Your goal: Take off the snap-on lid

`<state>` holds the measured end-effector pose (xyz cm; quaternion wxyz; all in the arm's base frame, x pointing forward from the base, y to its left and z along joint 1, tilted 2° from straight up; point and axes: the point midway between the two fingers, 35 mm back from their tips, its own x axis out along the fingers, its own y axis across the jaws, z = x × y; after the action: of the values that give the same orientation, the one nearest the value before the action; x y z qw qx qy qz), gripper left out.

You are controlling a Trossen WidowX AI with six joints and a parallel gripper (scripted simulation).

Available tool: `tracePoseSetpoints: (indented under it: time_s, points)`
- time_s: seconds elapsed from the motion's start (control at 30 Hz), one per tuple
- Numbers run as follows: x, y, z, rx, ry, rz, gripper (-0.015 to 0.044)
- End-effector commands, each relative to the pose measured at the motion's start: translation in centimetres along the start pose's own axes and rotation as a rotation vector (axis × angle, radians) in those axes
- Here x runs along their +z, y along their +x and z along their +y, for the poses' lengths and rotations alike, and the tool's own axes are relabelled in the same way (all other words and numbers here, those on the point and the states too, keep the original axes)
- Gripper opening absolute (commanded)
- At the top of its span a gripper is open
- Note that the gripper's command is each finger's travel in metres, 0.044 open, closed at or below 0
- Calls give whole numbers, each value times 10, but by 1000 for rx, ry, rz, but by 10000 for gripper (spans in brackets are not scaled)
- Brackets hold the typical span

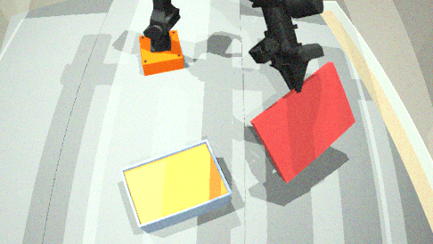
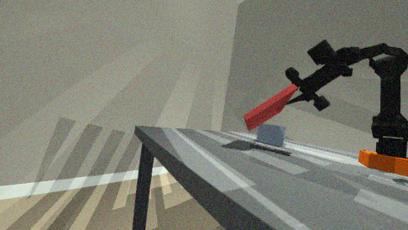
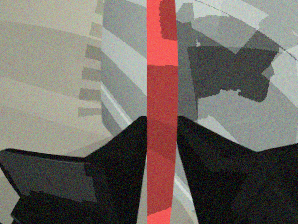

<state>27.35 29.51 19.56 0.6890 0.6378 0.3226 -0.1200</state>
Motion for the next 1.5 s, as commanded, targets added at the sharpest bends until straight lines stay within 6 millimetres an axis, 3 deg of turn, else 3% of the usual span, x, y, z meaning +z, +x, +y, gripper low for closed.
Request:
tracePoseSetpoints:
  time_s: [0.0, 1.47]
  points:
    - [0, 2, 0, 9, 8, -2, 0]
    - [0, 25, -27, 9, 8, -2, 0]
